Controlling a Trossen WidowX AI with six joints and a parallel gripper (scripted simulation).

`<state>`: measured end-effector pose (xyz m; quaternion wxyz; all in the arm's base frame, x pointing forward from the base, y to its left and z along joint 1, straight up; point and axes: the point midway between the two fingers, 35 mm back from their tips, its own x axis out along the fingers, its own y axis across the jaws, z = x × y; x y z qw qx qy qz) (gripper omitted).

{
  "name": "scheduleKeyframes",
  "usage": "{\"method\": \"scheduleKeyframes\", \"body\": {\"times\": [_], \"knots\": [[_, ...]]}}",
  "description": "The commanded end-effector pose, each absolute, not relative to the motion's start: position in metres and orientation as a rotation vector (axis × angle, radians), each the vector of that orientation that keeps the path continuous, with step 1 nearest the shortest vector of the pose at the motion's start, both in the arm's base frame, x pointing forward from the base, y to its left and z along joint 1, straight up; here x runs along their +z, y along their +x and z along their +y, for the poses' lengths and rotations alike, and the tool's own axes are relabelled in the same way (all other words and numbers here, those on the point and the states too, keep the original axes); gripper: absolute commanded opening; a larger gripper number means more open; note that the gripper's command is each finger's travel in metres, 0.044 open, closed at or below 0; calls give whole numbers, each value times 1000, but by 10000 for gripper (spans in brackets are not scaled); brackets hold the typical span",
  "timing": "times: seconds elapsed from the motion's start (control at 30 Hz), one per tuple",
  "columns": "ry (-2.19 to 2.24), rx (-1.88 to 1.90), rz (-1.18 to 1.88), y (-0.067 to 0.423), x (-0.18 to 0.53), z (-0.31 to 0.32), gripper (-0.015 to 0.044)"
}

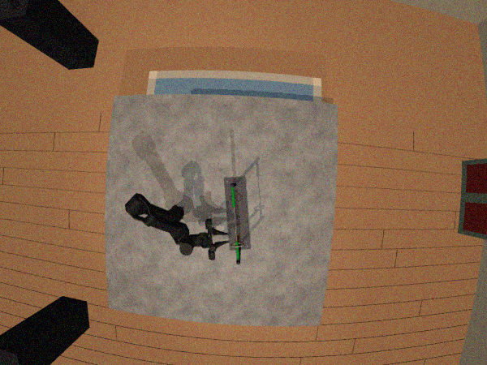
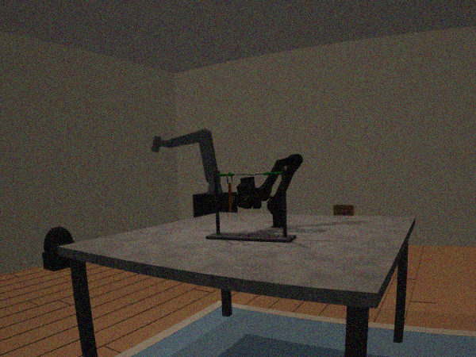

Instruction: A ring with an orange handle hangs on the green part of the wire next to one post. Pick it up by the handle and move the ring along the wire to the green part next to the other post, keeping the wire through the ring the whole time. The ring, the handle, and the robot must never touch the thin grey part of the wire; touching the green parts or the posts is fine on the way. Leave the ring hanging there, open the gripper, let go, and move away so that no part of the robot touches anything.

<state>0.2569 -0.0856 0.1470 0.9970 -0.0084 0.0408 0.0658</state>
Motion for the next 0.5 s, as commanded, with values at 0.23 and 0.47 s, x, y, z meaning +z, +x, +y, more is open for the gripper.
{"method": "scheduleKeyframes", "body": {"times": [0.23,0.47], "knots": [[-17,130,78,274,150,-87,160],[-17,130,78,284,150,-86,160]]}}
